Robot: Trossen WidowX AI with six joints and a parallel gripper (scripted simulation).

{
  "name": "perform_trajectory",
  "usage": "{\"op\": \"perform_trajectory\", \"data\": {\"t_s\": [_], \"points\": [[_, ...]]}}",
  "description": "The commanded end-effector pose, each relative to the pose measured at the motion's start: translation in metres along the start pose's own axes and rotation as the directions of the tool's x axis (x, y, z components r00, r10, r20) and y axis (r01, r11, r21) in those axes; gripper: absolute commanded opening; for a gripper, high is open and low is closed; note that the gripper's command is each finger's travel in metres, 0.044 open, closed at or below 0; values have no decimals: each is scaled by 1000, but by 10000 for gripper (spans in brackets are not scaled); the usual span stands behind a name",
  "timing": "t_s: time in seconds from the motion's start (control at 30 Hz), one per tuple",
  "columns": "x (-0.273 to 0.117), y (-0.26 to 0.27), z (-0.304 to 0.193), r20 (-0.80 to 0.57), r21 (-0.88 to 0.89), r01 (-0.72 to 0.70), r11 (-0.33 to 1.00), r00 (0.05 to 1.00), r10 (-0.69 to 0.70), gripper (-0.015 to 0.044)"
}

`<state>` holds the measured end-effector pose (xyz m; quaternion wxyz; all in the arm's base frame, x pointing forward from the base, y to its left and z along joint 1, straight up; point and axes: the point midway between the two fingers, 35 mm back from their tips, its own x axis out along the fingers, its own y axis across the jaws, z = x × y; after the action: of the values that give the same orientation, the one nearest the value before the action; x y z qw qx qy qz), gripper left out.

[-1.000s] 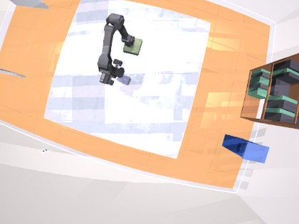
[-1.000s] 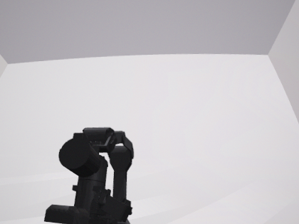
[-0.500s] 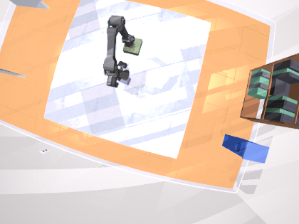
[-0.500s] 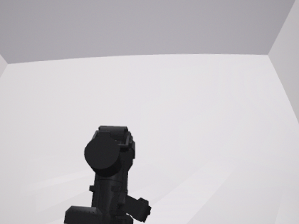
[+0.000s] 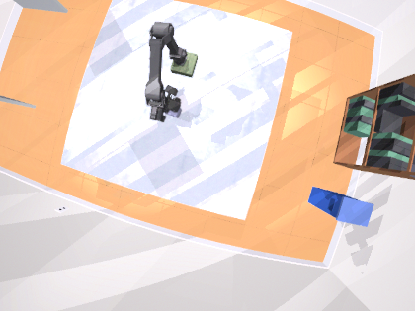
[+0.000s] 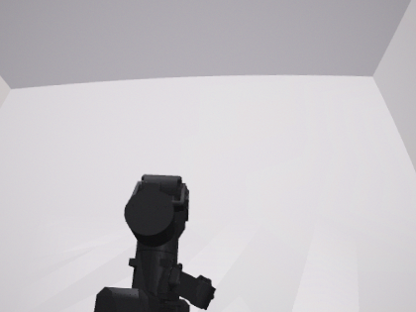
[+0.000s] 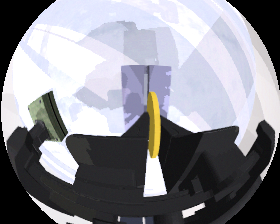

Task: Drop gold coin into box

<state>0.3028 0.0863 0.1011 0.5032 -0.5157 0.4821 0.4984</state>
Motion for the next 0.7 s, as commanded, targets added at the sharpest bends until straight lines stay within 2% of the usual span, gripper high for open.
{"op": "perform_trajectory", "data": {"t_s": [0.0, 0.67], "points": [[0, 0, 0, 1, -4, -1, 1000, 1000, 1, 0], [2, 0, 3, 1, -2, 0, 1000, 1000, 0, 0]]}}
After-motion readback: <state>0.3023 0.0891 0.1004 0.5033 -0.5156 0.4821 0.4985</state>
